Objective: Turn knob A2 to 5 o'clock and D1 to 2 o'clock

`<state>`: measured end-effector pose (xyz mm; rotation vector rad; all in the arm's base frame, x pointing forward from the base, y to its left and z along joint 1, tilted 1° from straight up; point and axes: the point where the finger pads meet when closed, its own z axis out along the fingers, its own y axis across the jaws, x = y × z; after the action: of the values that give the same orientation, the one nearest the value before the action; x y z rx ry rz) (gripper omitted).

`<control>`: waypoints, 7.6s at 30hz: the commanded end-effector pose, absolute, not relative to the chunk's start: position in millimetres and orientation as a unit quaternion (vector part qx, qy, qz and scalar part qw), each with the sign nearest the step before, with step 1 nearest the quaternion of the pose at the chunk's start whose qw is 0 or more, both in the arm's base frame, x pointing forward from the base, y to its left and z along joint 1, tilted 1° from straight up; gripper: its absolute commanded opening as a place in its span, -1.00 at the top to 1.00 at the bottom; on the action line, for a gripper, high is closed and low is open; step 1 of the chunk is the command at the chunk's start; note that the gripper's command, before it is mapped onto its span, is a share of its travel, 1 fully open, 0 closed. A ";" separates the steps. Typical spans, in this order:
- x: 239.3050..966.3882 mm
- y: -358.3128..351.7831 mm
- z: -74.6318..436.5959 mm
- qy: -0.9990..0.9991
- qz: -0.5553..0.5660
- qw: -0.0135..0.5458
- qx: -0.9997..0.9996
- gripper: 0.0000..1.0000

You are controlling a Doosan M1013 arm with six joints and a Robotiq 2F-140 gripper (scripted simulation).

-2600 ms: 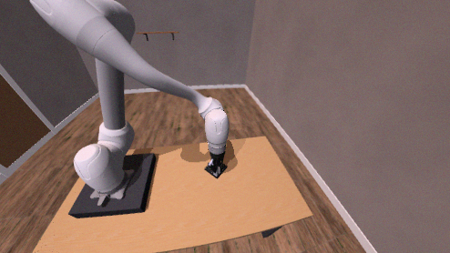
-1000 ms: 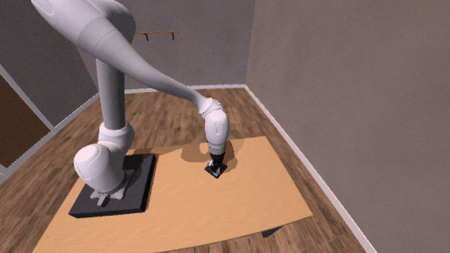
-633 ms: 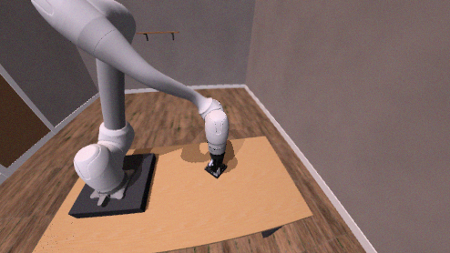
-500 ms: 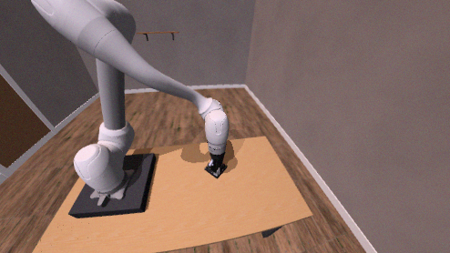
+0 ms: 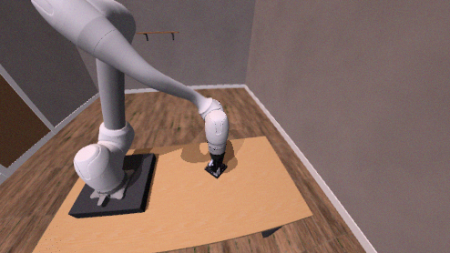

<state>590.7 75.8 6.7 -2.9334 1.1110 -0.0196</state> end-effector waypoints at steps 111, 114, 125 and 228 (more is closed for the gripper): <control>590.7 75.8 6.8 -0.406 -0.006 -0.003 -0.914 0.90; 590.7 75.8 6.8 -0.409 -0.006 -0.003 -0.912 0.90; 590.7 75.8 6.8 -0.411 -0.006 -0.003 -0.912 0.90; 588.8 75.8 144.0 -0.411 -0.006 -0.003 -0.912 -1.00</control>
<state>588.9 75.8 143.7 -2.8692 -1.2928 -0.0191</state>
